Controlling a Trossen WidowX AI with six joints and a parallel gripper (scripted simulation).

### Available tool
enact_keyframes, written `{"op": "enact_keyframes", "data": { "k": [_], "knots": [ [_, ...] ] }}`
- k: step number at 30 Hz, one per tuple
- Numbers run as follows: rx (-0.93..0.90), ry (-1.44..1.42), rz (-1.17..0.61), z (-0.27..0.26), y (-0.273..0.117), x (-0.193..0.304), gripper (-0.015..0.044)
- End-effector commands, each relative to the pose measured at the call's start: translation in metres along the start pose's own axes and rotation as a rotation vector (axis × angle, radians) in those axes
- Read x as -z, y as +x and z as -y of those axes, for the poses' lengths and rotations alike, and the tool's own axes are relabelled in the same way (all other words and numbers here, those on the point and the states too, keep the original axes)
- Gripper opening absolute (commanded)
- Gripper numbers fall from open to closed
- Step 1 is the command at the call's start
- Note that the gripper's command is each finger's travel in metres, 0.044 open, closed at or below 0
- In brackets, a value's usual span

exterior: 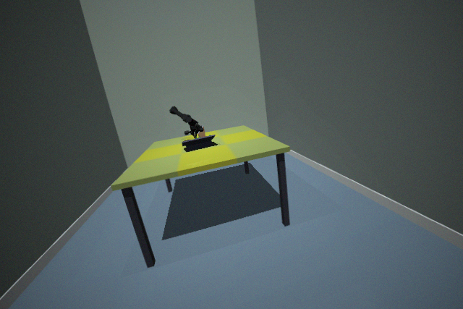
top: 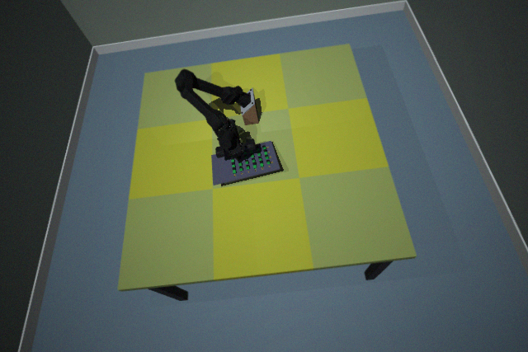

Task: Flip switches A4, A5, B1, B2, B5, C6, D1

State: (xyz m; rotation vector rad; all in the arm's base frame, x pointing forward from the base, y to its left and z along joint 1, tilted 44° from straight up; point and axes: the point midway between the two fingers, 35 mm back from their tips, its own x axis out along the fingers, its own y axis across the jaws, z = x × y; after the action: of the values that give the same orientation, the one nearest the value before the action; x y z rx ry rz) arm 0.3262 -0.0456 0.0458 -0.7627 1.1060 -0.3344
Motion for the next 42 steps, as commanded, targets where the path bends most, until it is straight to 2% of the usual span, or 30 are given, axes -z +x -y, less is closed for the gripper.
{"op": "enact_keyframes", "data": {
  "k": [1,3,7,9,13,19,21,25,42],
  "knots": [
    [-0.003,-0.003,0.002,-0.001,0.001,0.0,0.0],
    [-0.003,0.0,-0.004,-0.001,-0.008,-0.001,0.0],
    [-0.007,-0.002,-0.023,-0.002,-0.056,-0.003,0.0],
    [-0.006,-0.003,-0.026,-0.001,-0.064,-0.003,0.0],
    [-0.006,-0.003,-0.026,0.004,-0.064,0.002,0.0],
    [-0.005,-0.005,-0.027,0.033,-0.065,0.037,0.0],
    [-0.005,-0.005,-0.025,0.032,-0.063,0.037,0.0],
    [-0.004,-0.005,-0.002,0.033,-0.032,0.039,0.0],
    [-0.002,-0.005,0.0,0.033,-0.01,0.04,0.0]
  ]
}}
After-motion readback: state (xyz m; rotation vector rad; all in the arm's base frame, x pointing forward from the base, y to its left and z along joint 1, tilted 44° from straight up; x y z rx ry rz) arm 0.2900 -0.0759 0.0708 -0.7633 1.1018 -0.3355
